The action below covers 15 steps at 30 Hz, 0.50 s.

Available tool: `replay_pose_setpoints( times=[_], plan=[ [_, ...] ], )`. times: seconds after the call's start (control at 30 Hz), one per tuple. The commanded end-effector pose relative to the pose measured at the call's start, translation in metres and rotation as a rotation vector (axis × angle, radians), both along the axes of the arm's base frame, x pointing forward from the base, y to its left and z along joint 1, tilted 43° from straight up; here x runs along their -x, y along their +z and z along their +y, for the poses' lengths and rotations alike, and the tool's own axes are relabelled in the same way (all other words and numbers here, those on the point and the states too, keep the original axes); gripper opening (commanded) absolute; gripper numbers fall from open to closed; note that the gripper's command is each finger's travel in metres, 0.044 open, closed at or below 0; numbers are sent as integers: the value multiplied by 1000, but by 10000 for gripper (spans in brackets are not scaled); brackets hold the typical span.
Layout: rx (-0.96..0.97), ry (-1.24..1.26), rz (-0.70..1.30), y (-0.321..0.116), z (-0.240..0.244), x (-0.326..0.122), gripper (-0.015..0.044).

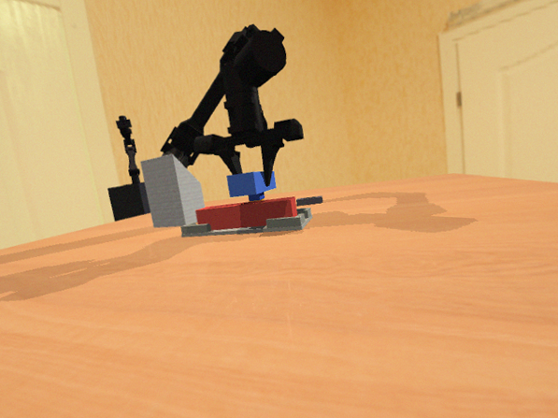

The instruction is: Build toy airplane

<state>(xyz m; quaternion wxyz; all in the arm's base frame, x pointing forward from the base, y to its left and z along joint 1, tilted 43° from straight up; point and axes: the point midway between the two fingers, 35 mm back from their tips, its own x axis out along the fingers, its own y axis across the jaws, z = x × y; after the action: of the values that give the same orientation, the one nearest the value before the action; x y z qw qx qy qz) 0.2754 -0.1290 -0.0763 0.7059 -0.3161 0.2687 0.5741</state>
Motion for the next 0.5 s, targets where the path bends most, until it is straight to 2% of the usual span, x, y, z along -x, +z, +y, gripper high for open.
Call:
replay_pose_setpoints(
  times=[0.0,0.2,0.37,0.47],
  plan=[
    [-8,-6,3,-5,6,0,196],
    [-8,-6,2,-7,7,-1,196],
    [-4,-1,1,-5,6,-1,163],
    [-4,-1,1,-5,6,-1,84]
  ],
)
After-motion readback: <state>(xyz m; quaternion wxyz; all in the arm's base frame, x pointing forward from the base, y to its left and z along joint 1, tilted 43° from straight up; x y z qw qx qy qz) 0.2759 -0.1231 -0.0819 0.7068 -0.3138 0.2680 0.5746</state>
